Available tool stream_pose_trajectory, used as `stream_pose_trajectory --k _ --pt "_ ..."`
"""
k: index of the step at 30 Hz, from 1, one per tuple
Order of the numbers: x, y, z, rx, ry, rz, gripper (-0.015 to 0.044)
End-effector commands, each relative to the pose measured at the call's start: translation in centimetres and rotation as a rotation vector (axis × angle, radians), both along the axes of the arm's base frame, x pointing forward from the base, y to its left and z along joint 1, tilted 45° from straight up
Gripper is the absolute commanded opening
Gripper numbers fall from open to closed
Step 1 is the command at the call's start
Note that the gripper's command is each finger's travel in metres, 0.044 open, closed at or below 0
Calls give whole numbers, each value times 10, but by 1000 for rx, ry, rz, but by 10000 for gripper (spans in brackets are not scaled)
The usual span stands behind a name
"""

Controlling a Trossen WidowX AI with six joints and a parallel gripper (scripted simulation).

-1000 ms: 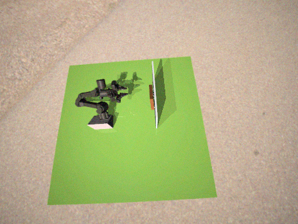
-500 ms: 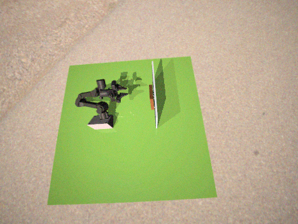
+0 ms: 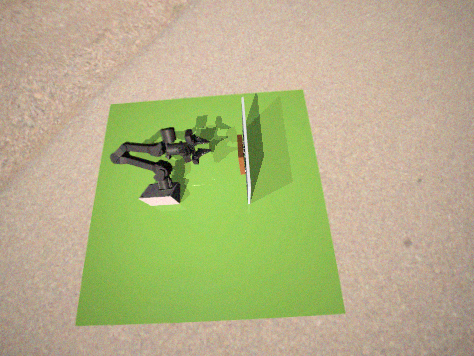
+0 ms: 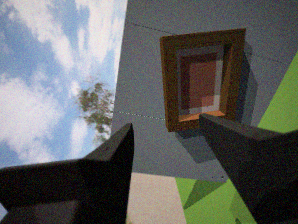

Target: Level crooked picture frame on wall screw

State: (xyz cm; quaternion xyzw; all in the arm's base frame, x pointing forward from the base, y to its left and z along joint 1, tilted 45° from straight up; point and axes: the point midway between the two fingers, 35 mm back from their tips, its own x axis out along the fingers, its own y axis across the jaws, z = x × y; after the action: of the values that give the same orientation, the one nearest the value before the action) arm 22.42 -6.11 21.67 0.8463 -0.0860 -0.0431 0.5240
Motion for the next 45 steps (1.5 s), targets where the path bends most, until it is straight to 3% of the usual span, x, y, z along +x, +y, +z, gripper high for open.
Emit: stream_pose_trajectory --k 1,22,37,45 --pt "25 11 -20 10 6 1 260" --pt "29 16 -20 10 5 1 260" --pt "102 2 -18 9 2 1 260" --pt "106 1 -20 9 1 1 260"
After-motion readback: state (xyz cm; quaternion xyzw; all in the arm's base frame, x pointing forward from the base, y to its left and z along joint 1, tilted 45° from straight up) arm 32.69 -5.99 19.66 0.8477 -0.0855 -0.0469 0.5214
